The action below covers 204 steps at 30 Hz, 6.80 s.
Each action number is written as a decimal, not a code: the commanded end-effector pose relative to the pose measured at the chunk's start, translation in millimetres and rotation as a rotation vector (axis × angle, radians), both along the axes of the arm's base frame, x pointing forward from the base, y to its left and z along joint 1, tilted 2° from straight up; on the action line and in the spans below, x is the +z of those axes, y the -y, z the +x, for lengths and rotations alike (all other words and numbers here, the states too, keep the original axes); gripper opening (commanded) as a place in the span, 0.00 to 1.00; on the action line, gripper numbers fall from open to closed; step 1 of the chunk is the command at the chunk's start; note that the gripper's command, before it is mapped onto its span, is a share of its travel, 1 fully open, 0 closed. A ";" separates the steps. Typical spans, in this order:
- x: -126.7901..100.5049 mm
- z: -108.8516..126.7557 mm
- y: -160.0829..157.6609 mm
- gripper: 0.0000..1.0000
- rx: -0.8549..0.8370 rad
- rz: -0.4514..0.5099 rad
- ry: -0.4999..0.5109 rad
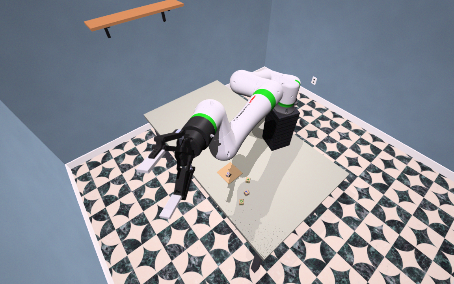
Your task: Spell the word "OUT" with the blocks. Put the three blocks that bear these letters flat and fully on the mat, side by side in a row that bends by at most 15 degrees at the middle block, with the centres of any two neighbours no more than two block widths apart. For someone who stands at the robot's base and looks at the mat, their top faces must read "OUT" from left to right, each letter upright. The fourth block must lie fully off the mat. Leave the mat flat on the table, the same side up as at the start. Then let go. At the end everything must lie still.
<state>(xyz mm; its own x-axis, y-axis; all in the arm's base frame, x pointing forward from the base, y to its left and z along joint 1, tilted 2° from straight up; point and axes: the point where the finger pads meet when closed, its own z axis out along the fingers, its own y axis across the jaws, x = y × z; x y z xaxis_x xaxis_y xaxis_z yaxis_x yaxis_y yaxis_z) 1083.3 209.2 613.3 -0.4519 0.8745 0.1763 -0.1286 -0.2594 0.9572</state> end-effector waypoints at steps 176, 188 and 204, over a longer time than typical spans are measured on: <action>-734.2 -307.1 -47.5 1.00 0.912 -1.285 -0.549; -772.0 -342.0 -21.5 1.00 0.957 -1.330 -0.646; -813.8 -390.1 13.2 1.00 1.011 -1.375 -0.783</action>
